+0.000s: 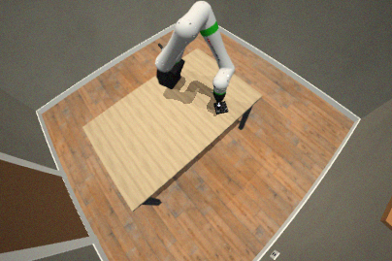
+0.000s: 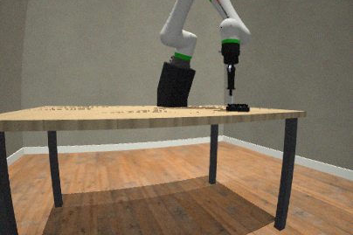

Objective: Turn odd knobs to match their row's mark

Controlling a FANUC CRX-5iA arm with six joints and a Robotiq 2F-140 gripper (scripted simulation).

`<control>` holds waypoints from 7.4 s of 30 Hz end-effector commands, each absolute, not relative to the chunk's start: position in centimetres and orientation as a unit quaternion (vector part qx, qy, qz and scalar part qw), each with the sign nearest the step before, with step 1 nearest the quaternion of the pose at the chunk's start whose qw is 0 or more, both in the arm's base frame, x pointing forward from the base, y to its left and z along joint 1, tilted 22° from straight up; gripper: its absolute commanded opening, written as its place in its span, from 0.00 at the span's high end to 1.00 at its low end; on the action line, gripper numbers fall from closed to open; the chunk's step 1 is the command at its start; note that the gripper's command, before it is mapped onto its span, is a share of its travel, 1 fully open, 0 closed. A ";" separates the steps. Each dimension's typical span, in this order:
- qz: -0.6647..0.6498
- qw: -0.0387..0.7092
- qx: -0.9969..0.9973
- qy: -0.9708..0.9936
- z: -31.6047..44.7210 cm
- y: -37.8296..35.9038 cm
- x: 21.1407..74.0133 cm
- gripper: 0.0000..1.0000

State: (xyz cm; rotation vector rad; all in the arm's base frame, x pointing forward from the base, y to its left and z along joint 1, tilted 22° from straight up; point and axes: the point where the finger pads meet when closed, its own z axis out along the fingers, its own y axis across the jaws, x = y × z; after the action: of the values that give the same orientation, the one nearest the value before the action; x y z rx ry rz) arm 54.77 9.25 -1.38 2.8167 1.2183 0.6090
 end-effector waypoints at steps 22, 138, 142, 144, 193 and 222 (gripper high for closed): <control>0.195 0.007 0.900 0.389 -1.5 9.3 54.8 0.88; 0.195 0.007 0.900 0.389 -2.8 9.5 55.3 0.95; 0.195 0.007 0.900 0.389 -2.8 9.5 55.3 0.95; 0.195 0.007 0.900 0.389 -2.8 9.5 55.3 0.95; 0.185 -0.062 0.980 0.047 -2.8 9.5 55.3 0.95; 0.172 -0.092 0.974 -0.113 -2.8 9.5 55.3 0.95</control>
State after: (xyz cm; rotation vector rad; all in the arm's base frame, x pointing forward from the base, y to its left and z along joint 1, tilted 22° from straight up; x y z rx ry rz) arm 55.32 9.47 -2.80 3.2542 -0.3734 0.5737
